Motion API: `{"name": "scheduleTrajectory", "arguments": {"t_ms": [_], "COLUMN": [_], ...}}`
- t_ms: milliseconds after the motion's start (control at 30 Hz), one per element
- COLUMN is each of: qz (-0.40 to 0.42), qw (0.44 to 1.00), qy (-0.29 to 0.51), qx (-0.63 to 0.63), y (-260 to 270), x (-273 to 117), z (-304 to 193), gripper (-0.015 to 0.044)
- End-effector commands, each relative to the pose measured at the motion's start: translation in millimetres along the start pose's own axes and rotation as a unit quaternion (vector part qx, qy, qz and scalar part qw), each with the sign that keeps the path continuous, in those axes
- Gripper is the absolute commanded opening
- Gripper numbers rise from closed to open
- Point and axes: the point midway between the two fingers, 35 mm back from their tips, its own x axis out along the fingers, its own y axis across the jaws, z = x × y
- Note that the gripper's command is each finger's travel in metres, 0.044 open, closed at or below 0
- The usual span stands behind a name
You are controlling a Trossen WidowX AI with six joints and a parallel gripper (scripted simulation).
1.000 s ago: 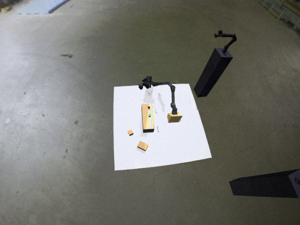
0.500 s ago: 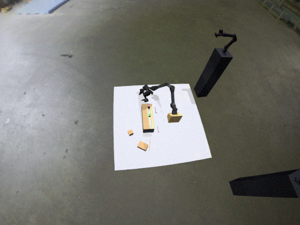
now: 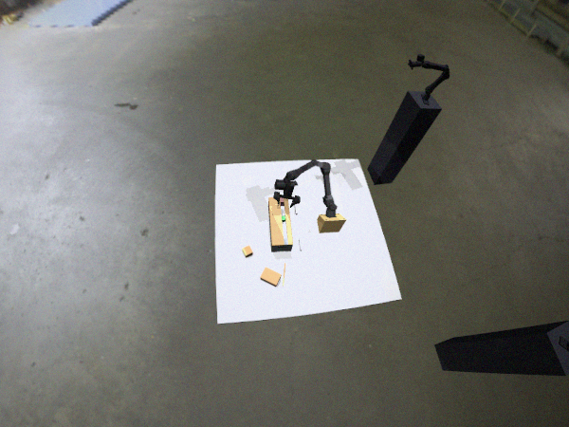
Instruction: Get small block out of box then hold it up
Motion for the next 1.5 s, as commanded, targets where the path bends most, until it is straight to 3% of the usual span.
{"name": "scheduleTrajectory", "arguments": {"t_ms": [0, 433, 1467], "qz": [-0.08, -0.08, -0.08], "qw": [0.993, 0.993, 0.993], "qy": [0.008, 0.009, 0.008], "qx": [-0.085, -0.085, -0.085], "y": [-41.1, -41.0, -41.9], "x": [5.7, 8.3, 57.6], "z": [-9.4, -8.9, 3.3], "gripper": [0.04, 0.04, 0.04]}}
